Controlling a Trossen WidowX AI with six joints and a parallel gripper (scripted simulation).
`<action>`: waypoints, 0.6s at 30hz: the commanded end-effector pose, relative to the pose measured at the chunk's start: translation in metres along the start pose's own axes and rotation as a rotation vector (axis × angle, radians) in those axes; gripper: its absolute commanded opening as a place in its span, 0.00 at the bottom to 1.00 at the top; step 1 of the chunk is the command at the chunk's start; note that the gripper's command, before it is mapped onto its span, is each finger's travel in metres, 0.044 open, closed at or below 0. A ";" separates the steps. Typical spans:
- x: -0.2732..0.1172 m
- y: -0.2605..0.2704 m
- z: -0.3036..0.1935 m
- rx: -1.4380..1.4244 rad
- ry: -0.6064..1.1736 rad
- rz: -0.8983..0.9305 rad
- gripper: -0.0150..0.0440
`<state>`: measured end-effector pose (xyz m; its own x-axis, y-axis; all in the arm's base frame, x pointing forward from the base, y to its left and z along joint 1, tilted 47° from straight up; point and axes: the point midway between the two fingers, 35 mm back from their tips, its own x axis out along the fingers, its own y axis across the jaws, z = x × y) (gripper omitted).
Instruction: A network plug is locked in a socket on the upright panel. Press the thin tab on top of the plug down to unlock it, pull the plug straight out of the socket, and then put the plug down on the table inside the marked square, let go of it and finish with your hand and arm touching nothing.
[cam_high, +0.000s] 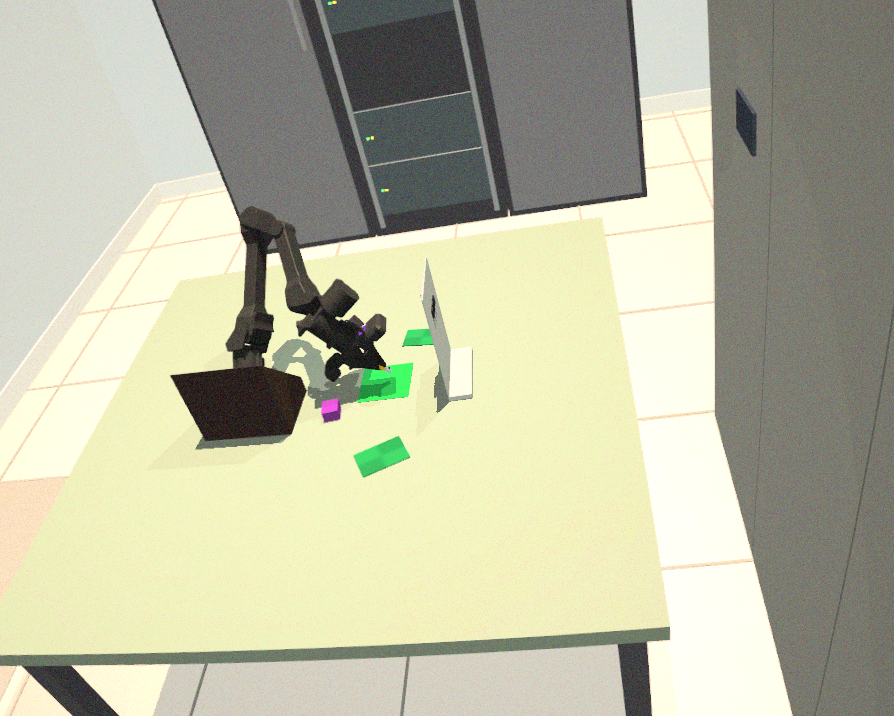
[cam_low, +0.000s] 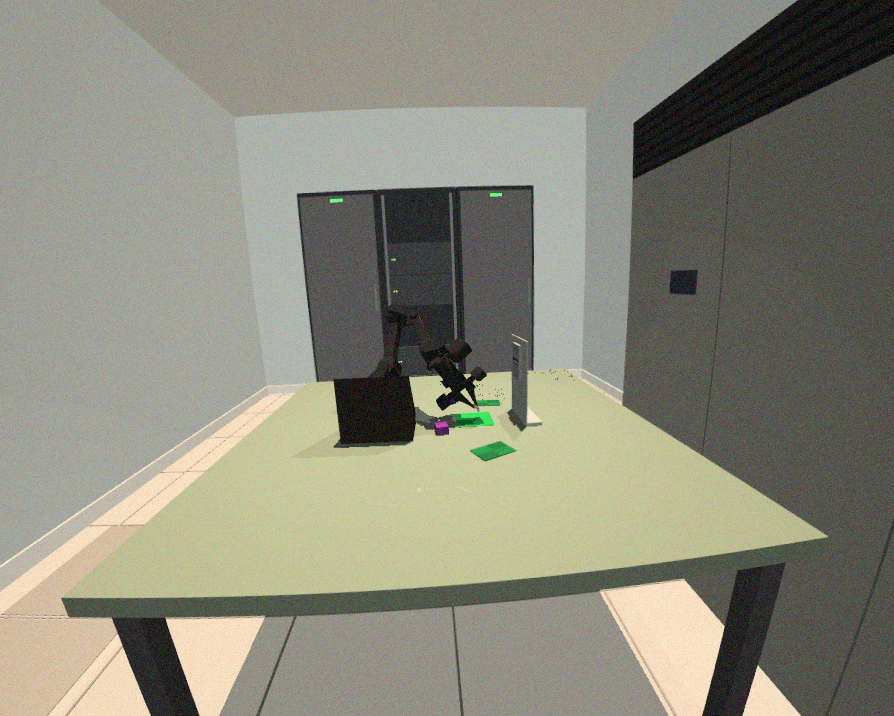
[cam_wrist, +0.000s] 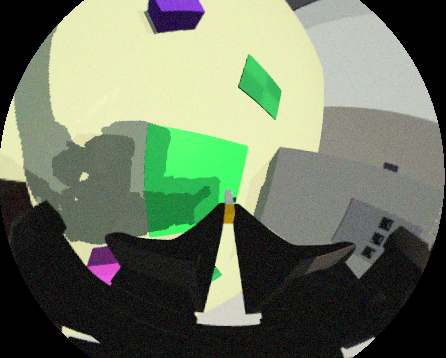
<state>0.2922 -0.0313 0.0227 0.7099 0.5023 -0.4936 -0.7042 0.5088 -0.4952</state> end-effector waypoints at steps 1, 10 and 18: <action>0.004 0.004 -0.001 0.010 0.005 0.001 0.25; 0.011 0.010 0.000 0.011 0.003 -0.001 0.25; 0.016 0.015 0.002 0.013 0.000 -0.004 0.25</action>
<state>0.2940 -0.0167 0.0119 0.7132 0.5027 -0.4884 -0.7009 0.5129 -0.4957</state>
